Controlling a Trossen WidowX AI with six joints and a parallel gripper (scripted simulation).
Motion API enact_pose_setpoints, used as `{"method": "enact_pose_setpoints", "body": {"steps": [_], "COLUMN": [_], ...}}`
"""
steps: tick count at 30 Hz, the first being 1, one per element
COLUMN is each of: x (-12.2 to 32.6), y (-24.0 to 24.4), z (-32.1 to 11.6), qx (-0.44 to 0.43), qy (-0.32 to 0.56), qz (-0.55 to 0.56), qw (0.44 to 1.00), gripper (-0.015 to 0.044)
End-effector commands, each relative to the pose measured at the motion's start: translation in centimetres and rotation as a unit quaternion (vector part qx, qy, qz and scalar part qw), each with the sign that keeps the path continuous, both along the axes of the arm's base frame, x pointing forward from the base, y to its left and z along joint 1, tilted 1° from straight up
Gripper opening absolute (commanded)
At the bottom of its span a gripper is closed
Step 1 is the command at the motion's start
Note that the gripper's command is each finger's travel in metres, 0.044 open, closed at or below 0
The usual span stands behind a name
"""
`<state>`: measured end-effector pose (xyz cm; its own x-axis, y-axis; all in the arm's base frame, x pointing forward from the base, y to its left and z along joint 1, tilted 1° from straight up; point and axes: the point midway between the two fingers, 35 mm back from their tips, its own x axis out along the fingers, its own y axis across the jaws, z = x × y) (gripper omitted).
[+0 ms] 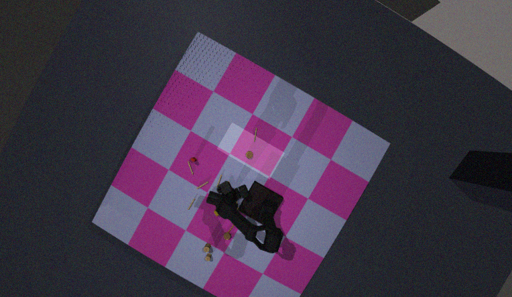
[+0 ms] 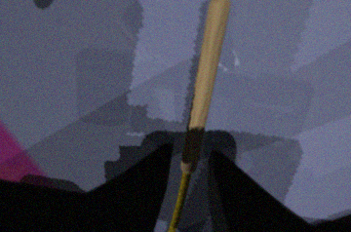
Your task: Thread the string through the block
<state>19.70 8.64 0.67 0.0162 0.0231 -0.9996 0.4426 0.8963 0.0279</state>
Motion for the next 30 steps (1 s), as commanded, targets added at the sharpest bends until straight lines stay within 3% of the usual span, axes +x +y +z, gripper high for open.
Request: {"method": "enact_pose_setpoints", "body": {"steps": [1,2,30], "x": [0.0,0.0,0.2], "y": [0.0,0.0,0.0], "z": [0.0,0.0,2.5], "qx": [0.000,0.000,0.000], "qy": [0.000,0.000,0.000], "qz": [0.000,0.000,0.000], "qw": [1.000,1.000,1.000], "gripper": [0.0019,0.0000,0.0000]}}
